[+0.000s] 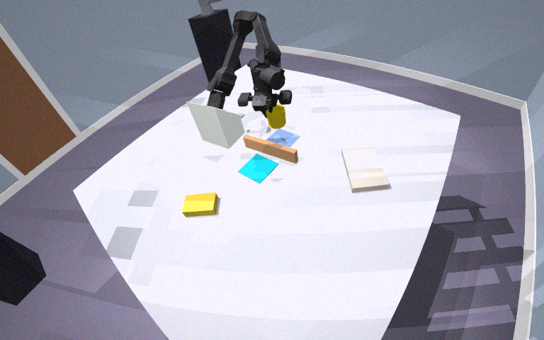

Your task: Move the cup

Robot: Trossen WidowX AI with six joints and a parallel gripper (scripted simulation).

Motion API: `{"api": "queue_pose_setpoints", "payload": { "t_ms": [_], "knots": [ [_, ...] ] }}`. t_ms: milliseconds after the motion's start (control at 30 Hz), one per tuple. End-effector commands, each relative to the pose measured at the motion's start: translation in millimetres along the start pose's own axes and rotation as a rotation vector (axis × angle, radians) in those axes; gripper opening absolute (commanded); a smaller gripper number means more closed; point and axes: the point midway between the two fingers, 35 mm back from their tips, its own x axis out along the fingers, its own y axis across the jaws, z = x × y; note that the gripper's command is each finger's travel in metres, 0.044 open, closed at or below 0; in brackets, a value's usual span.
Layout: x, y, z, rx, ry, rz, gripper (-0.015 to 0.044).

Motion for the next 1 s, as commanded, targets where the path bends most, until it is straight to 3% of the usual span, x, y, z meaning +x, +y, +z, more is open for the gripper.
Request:
{"api": "queue_pose_setpoints", "payload": {
  "t_ms": [0, 967],
  "knots": [
    [0.2, 0.0, 0.2, 0.002, 0.0, 0.0, 0.0],
    [-1.0, -15.3, 37.1, -0.007, -0.01, 0.001, 0.0]
  ]
}}
